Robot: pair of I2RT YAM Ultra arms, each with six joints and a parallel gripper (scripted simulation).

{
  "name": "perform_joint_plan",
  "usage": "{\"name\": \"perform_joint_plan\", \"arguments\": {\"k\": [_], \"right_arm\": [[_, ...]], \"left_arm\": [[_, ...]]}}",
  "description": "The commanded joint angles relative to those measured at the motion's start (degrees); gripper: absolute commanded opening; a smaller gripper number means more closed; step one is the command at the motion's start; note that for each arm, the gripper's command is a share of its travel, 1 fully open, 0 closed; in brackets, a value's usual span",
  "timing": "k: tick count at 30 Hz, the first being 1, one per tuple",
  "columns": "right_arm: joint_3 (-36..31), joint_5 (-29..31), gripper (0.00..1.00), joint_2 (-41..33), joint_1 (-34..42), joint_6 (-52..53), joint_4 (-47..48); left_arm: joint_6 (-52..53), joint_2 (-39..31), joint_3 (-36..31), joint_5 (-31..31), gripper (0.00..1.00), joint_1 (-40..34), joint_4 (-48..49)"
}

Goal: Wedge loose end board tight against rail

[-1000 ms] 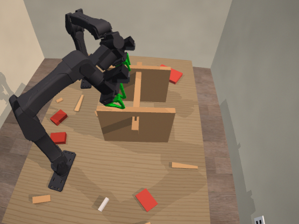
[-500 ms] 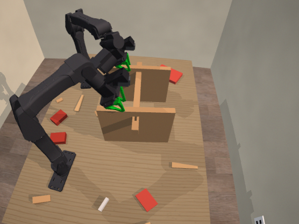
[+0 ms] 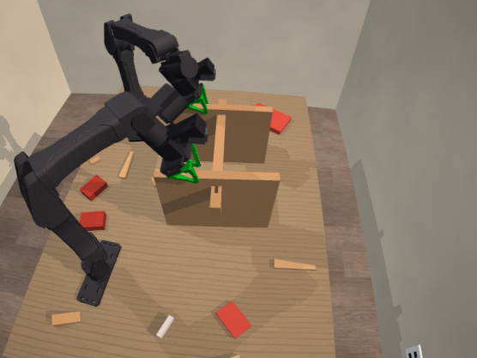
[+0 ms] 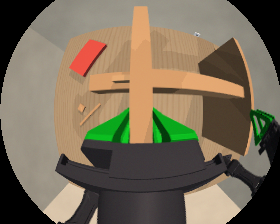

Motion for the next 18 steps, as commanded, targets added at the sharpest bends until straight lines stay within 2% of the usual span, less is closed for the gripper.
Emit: {"name": "perform_joint_plan", "arguments": {"k": [1, 18], "right_arm": [[-1.16, 0.97, 0.52, -2.16, -0.31, -0.45, 2.35], [-7.08, 1.07, 0.52, -3.63, -0.39, -0.57, 6.86]], "left_arm": [[0.37, -2.43, 1.17, -1.42, 0.00, 0.33, 1.30], [0.37, -2.43, 1.17, -1.42, 0.00, 0.33, 1.30]]}}
